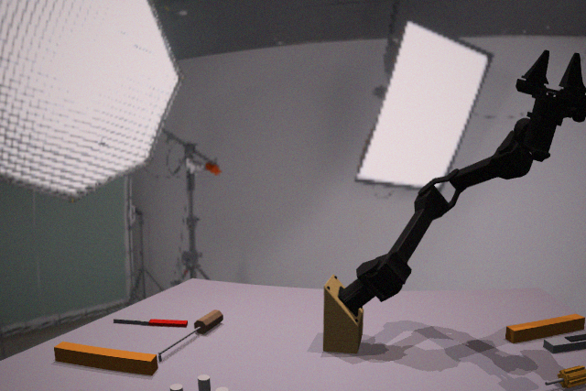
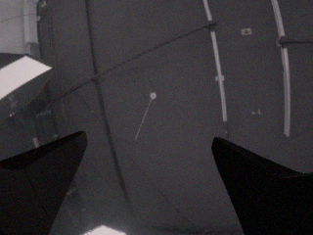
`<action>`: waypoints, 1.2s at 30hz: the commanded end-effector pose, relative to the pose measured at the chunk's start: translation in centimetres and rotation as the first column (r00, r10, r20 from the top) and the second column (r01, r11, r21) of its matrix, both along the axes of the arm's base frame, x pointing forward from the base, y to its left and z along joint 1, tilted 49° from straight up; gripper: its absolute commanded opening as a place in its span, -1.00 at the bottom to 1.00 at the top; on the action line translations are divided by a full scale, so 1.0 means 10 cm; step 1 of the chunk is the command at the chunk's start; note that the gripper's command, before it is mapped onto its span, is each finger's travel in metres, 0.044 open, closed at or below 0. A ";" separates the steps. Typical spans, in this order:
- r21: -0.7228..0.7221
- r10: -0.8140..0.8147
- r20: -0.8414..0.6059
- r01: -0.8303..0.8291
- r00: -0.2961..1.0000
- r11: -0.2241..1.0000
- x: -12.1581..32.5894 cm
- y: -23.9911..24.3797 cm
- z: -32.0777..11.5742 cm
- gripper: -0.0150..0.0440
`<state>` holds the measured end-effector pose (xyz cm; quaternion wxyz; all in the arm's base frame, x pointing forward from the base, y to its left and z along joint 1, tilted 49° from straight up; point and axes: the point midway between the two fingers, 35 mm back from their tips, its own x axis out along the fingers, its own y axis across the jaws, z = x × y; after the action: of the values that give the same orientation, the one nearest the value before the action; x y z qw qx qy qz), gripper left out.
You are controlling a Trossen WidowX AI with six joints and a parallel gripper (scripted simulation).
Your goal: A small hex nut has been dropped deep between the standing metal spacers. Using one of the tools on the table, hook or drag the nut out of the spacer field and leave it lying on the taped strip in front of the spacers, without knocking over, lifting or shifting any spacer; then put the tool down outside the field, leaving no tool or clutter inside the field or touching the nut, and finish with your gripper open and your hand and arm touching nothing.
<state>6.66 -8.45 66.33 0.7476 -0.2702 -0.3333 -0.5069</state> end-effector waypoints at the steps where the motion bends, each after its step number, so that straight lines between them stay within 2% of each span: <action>1: -0.042 0.087 -0.074 -0.090 0.994 0.995 0.64 0.10 -0.19 1.00; 11: 0.012 0.345 -0.288 -0.357 0.893 0.934 2.13 0.14 -1.10 1.00; 16: 0.130 0.492 -0.387 -0.482 0.780 0.866 2.74 0.11 -1.78 1.00; 21: 0.309 0.638 -0.436 -0.561 0.634 0.768 3.18 0.05 -2.58 1.00; 28: 0.607 0.823 -0.382 -0.558 0.419 0.566 3.48 -0.04 -3.78 1.00; 36: 0.894 0.959 -0.137 -0.387 0.248 0.228 3.36 -0.04 -5.12 1.00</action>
<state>41.28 -9.05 19.60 0.9977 0.0095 0.0609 -0.0293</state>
